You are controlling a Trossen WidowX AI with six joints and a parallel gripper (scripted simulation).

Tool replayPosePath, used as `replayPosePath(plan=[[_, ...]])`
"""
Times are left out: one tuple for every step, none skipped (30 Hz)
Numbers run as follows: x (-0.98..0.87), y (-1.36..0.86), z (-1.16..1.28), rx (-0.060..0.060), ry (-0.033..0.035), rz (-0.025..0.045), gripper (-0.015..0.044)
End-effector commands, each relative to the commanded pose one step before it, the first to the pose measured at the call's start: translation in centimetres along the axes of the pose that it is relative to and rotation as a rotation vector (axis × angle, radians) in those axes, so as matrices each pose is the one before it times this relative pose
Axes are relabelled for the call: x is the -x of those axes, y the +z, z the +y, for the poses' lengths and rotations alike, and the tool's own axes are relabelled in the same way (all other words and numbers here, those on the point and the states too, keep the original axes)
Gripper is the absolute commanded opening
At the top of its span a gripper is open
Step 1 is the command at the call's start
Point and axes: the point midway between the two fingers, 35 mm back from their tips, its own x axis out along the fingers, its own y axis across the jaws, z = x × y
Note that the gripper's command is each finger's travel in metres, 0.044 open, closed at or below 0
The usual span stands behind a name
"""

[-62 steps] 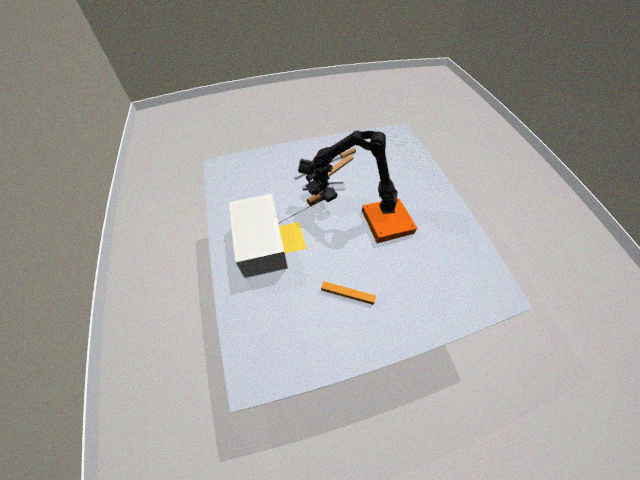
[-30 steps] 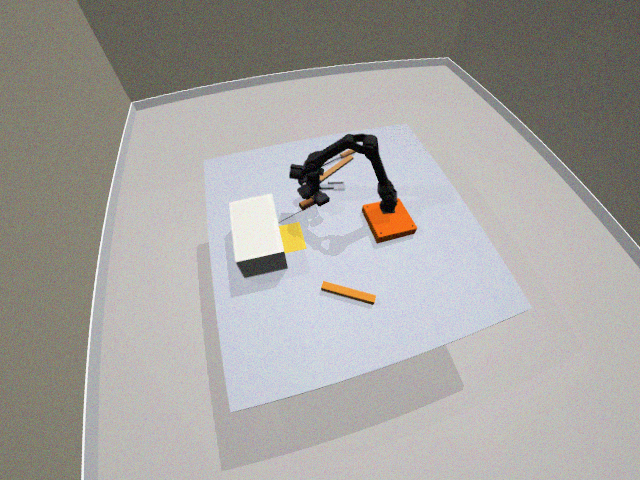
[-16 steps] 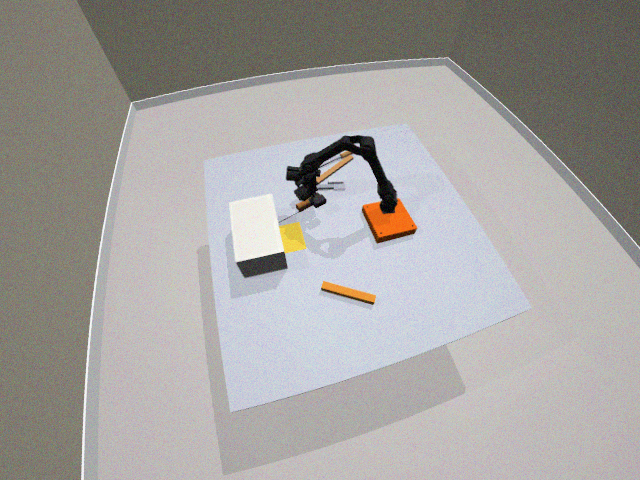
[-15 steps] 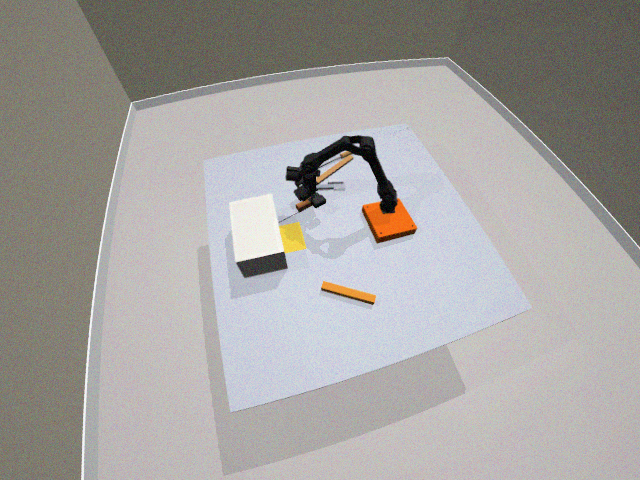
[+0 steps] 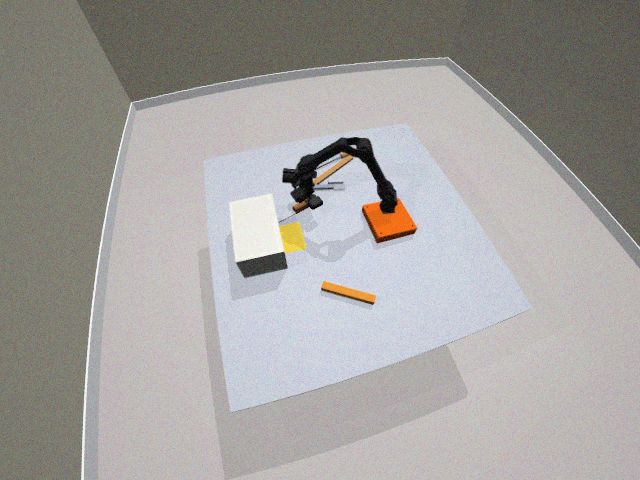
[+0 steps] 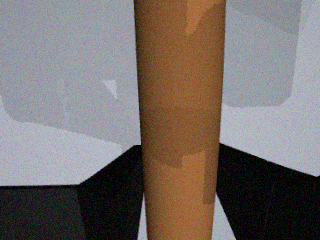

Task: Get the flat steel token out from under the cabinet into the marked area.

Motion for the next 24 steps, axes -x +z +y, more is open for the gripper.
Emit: replayPosePath(plan=[[0.035,0.735,-0.044,0.0007,-0.00363,-0.00096,0.0],[0.002,0.11,-0.002,0.0,0.0,-0.0001,0.0],[0.002,0.11,-0.002,0.0,0.0,-0.0001,0.0],[0.002,0.11,-0.002,0.0,0.0,-0.0001,0.0],[0.002,0.11,-0.002,0.0,0.0,-0.0001,0.0],[0.002,0.11,-0.002,0.0,0.0,-0.0001,0.0],[0.002,0.11,-0.002,0.0,0.0,-0.0001,0.0],[0.002,0.11,-0.002,0.0,0.0,-0.0001,0.0],[0.002,0.11,-0.002,0.0,0.0,-0.0001,0.0],[0.002,0.11,-0.002,0.0,0.0,-0.0001,0.0],[0.002,0.104,-0.002,0.0,0.0,-0.00009,0.0],[0.002,0.104,-0.002,0.0,0.0,-0.00009,0.0],[0.002,0.104,-0.002,0.0,0.0,-0.00009,0.0],[0.002,0.104,-0.002,0.0,0.0,-0.00009,0.0],[0.002,0.105,-0.001,0.0,0.0,-0.00009,0.0],[0.002,0.105,-0.001,0.0,0.0,-0.00009,0.0],[0.002,0.105,-0.001,0.0,0.0,-0.00009,0.0],[0.002,0.105,-0.001,0.0,0.0,-0.00009,0.0],[0.002,0.105,-0.001,0.0,0.0,-0.00009,0.0],[0.002,0.105,-0.001,0.0,0.0,-0.00009,0.0],[0.002,0.105,-0.001,0.0,0.0,-0.00009,0.0],[0.002,0.101,-0.001,0.0,0.0,-0.00009,0.0],[0.002,0.101,0.0,0.0,0.0,-0.00009,0.0],[0.002,0.101,0.0,0.0,0.0,-0.00009,0.0]])
